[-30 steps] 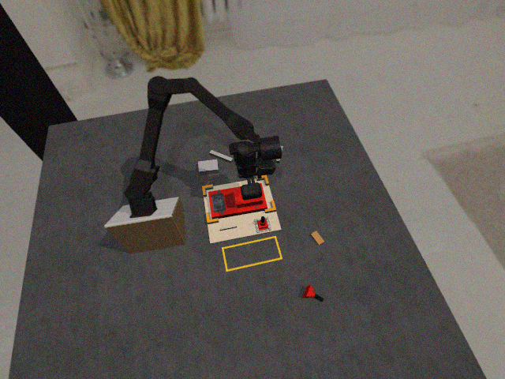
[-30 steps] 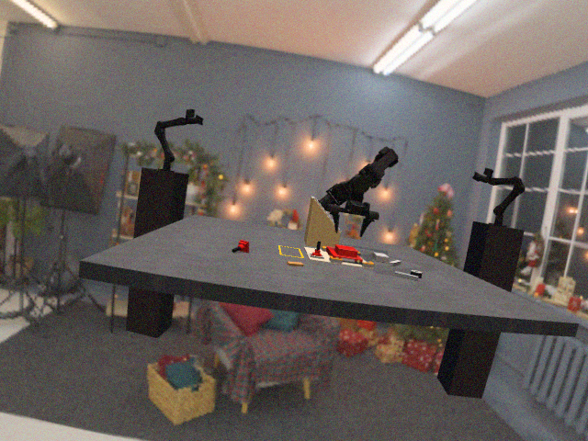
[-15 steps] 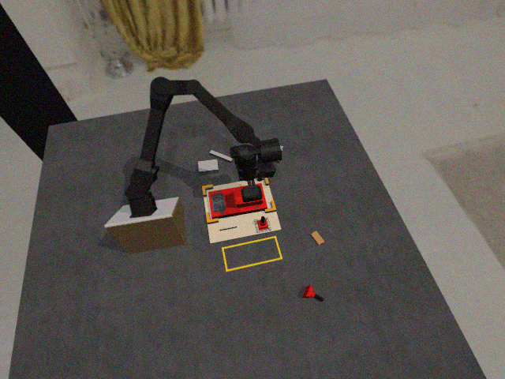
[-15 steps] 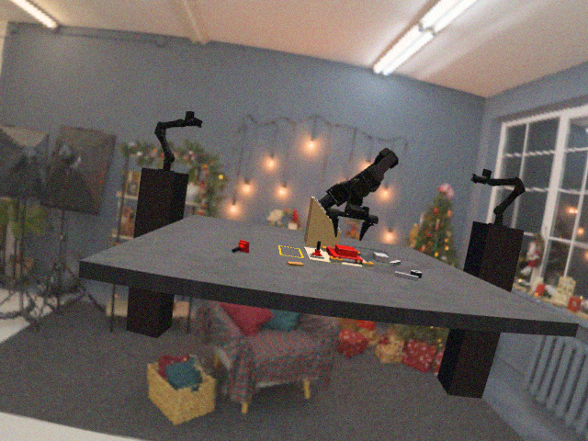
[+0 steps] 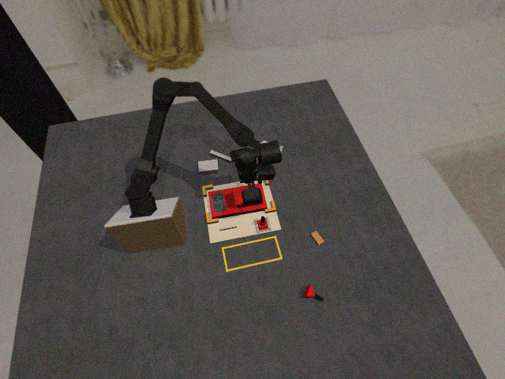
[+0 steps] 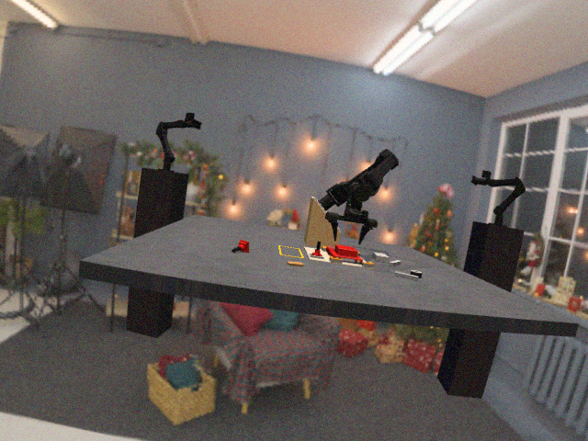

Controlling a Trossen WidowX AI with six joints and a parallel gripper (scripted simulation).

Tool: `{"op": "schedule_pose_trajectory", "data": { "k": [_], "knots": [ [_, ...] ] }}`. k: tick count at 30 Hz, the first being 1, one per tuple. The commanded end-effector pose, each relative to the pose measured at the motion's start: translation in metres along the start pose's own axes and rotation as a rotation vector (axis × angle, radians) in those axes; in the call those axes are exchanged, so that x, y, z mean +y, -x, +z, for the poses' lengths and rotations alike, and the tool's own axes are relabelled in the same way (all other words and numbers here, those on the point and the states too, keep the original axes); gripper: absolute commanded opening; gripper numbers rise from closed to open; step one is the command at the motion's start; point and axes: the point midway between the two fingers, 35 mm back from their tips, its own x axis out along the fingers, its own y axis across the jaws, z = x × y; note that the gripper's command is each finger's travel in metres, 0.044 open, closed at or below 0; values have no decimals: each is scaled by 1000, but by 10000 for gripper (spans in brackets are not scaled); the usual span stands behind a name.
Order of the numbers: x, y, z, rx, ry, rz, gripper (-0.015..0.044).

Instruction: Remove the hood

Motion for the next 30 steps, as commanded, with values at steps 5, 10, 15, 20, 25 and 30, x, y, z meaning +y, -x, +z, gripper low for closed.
{"op": "schedule_pose_trajectory", "data": {
  "k": [5, 10, 15, 20, 25, 30],
  "knots": [
    [0, -8, -1, 4, -6, 4, 440],
    [0, -13, -1, 4, -6, 5, 440],
    [0, -17, -2, 4, -6, 5, 440],
    [0, -18, -2, 4, -6, 5, 440],
    [0, -21, -2, 4, -6, 5, 440],
    [0, -23, -2, 4, -6, 5, 440]
  ]
}}
